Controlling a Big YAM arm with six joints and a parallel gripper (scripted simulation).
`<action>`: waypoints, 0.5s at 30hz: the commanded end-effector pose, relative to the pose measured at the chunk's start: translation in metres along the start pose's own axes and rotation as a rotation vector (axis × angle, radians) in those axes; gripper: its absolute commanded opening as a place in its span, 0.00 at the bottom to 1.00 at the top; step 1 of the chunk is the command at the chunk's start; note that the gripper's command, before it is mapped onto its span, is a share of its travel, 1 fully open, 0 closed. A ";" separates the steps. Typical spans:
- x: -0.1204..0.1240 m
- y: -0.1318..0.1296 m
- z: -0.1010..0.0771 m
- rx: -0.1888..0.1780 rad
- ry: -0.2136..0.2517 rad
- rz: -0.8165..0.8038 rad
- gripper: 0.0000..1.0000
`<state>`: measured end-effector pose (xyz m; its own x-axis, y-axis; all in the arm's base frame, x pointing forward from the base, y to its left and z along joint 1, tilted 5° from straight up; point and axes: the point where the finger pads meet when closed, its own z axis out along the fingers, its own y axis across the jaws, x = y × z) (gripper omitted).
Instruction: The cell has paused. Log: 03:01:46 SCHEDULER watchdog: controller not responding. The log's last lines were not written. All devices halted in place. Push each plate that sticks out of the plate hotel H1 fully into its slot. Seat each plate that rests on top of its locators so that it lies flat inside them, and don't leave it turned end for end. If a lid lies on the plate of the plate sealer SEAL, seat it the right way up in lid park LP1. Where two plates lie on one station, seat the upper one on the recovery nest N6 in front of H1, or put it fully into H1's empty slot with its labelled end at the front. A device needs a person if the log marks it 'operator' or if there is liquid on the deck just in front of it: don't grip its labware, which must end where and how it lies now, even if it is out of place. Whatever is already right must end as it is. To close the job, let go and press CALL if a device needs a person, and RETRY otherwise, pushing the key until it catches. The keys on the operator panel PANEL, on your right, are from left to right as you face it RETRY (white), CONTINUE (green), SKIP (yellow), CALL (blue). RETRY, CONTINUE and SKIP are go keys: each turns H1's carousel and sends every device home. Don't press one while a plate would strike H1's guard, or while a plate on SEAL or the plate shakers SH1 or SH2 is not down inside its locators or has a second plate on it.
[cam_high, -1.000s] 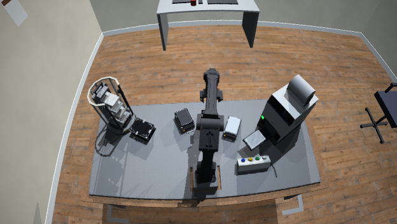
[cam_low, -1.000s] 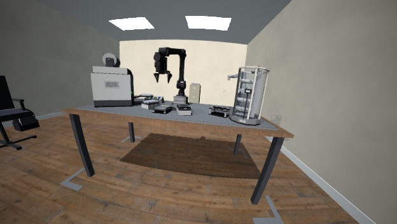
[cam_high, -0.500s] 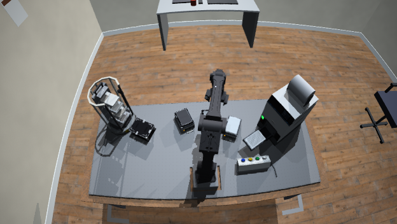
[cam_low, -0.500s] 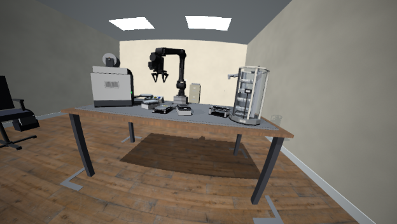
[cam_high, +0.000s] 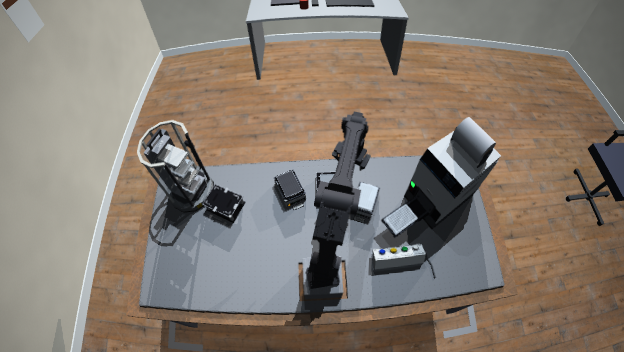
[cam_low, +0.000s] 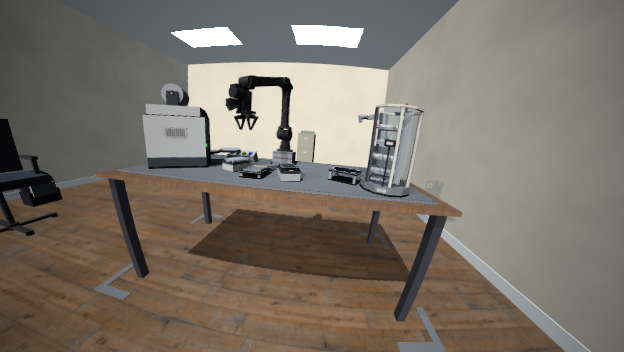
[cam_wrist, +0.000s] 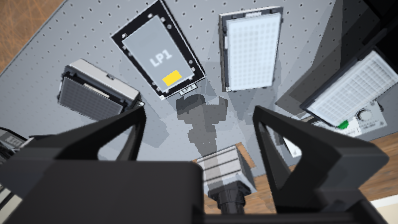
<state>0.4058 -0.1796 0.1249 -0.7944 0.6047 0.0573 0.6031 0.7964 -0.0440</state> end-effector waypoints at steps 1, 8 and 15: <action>-0.001 -0.019 -0.007 -0.004 -0.019 -0.003 1.00; -0.003 -0.035 -0.001 0.000 -0.006 -0.004 1.00; -0.006 -0.058 -0.004 0.000 -0.012 -0.003 1.00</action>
<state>0.3851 -0.2172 0.1258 -0.7891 0.6115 0.0585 0.6098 0.7912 -0.0455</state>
